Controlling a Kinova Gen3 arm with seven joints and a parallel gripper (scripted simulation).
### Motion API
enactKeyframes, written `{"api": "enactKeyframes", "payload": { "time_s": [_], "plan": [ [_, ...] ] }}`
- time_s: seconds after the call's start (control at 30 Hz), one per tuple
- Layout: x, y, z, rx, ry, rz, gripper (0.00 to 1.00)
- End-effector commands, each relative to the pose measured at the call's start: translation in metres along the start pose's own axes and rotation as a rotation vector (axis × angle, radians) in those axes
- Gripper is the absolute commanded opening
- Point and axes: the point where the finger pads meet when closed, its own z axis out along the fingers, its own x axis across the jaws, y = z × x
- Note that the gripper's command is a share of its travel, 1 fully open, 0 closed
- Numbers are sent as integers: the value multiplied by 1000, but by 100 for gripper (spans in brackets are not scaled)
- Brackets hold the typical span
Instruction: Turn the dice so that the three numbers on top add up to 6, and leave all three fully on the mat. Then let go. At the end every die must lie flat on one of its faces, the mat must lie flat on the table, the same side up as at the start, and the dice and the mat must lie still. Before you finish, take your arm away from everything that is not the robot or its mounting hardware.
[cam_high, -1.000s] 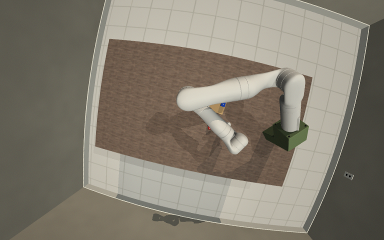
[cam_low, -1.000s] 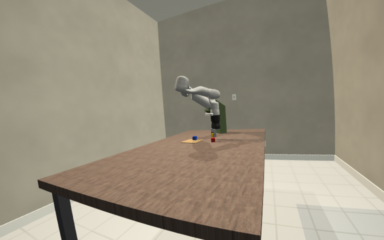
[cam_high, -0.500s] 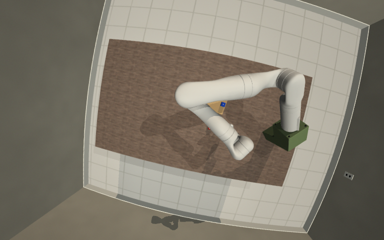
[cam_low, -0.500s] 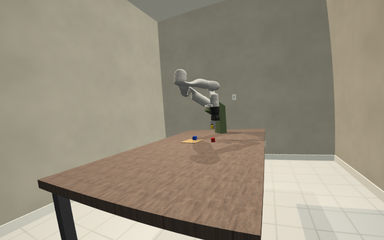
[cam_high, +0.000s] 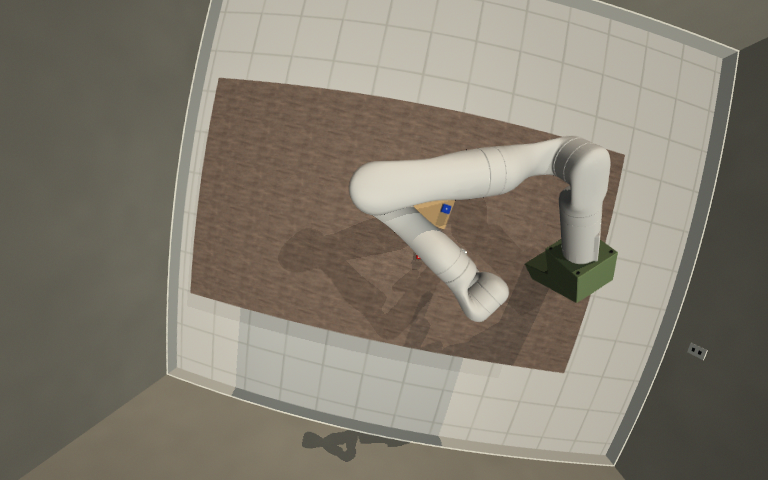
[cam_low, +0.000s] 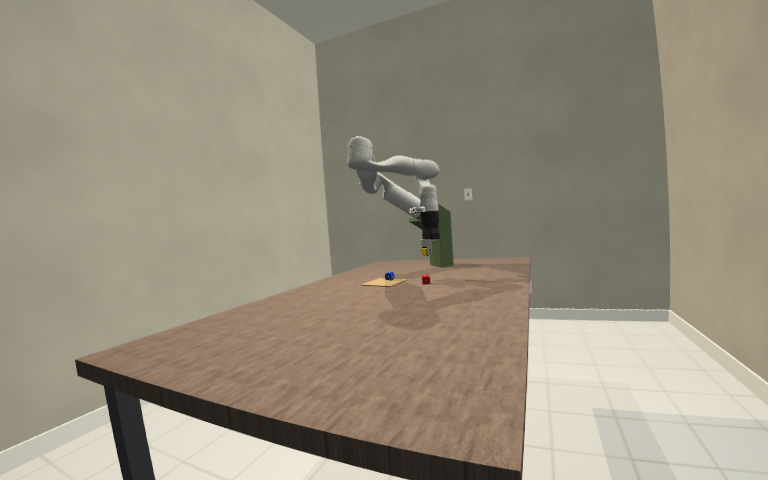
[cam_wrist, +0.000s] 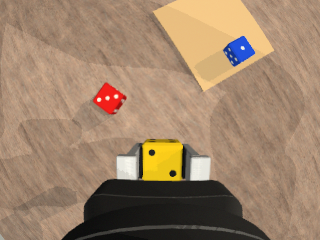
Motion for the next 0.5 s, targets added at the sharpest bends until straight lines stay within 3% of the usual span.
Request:
{"api": "enactKeyframes", "payload": {
  "time_s": [0.0, 0.47],
  "plan": [
    [0, -1, -1, -1, -2, -3, 57],
    [9, -47, -1, -14, -6, -143, 57]
  ]
}}
